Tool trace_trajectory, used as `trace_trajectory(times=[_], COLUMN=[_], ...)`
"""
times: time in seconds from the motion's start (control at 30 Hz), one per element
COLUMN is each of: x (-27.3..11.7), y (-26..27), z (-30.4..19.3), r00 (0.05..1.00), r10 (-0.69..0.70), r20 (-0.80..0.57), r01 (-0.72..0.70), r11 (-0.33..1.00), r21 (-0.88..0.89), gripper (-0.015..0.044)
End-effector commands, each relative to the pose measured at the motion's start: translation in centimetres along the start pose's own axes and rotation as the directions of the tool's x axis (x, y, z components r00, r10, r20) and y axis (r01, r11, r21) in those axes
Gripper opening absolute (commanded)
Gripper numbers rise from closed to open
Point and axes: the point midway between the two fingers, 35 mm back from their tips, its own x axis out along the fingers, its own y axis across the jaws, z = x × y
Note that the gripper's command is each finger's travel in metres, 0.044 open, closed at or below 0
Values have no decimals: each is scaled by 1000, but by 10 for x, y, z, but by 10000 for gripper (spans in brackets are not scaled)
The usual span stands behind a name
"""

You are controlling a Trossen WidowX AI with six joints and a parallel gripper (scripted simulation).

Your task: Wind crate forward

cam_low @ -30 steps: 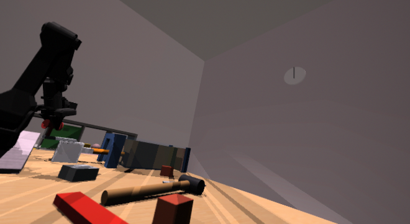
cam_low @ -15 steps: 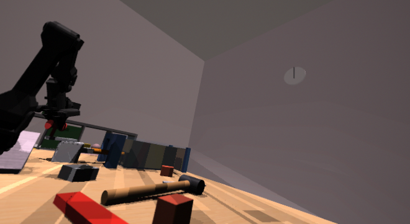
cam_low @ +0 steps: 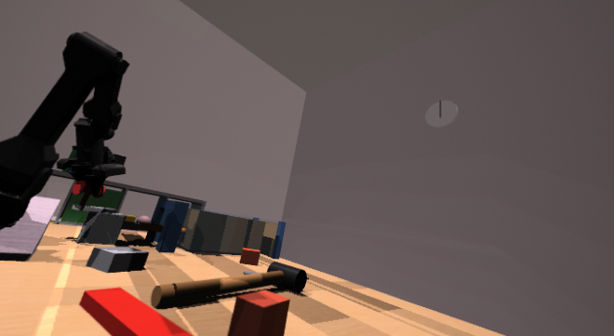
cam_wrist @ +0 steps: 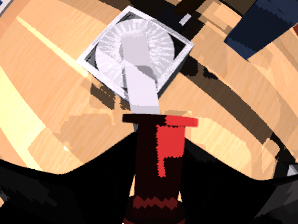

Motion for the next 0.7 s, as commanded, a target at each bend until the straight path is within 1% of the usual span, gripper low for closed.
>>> trace_trajectory(times=[0.0,0.67], x=[6,11], y=[-16,-36], z=[4,15], r00=[999,999], r10=[-41,-43], r20=[8,8], r01=[41,43], r11=[999,999], r21=[13,14], gripper=[0,0])
